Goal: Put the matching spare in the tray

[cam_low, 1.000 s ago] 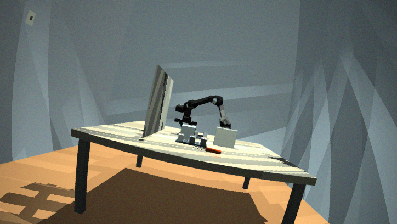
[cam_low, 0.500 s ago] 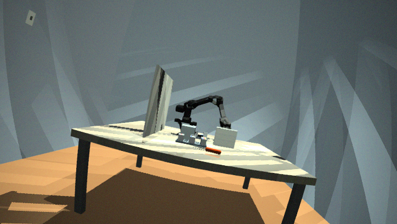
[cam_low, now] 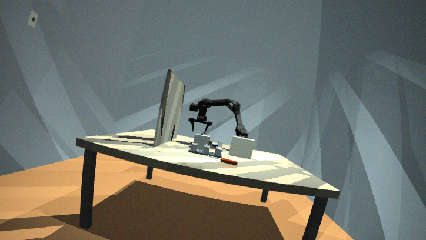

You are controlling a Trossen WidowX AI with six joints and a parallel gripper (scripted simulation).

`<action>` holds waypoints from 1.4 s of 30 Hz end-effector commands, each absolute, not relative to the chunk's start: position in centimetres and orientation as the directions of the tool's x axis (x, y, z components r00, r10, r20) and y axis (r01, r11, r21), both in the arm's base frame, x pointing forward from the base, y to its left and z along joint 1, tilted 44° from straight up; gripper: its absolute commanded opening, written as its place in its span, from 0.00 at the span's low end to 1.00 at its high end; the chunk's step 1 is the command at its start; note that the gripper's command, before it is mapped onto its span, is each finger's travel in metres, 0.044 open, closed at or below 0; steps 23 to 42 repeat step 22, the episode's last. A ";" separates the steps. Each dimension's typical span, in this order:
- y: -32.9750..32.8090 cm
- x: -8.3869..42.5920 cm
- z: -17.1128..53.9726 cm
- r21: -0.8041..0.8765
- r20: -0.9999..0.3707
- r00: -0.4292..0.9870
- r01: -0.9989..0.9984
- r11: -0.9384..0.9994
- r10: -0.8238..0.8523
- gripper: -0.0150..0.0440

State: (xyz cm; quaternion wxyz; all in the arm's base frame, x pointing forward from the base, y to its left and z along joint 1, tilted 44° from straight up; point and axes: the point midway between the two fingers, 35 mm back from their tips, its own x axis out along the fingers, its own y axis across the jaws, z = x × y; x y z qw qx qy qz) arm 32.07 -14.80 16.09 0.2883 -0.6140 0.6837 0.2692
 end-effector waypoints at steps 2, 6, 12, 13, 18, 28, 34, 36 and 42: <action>-12.4 31.9 18.7 0.012 -0.722 -0.078 -0.995 0.101 -0.688 1.00; -12.4 31.9 18.7 0.012 -0.722 -0.078 -0.995 0.101 -0.688 1.00; -12.5 32.1 18.3 0.011 -0.724 -0.071 -0.996 0.091 -0.686 1.00; -12.5 32.1 18.3 0.011 -0.724 -0.071 -0.996 0.091 -0.686 1.00; -12.5 32.1 18.3 0.011 -0.724 -0.071 -0.996 0.091 -0.686 1.00; -12.5 32.1 18.3 0.011 -0.724 -0.071 -0.996 0.091 -0.686 1.00; -12.5 32.1 18.3 0.011 -0.724 -0.071 -0.996 0.091 -0.686 1.00; -12.5 32.1 18.3 0.011 -0.724 -0.071 -0.996 0.091 -0.686 1.00; -12.5 32.1 18.3 0.011 -0.724 -0.071 -0.996 0.091 -0.686 1.00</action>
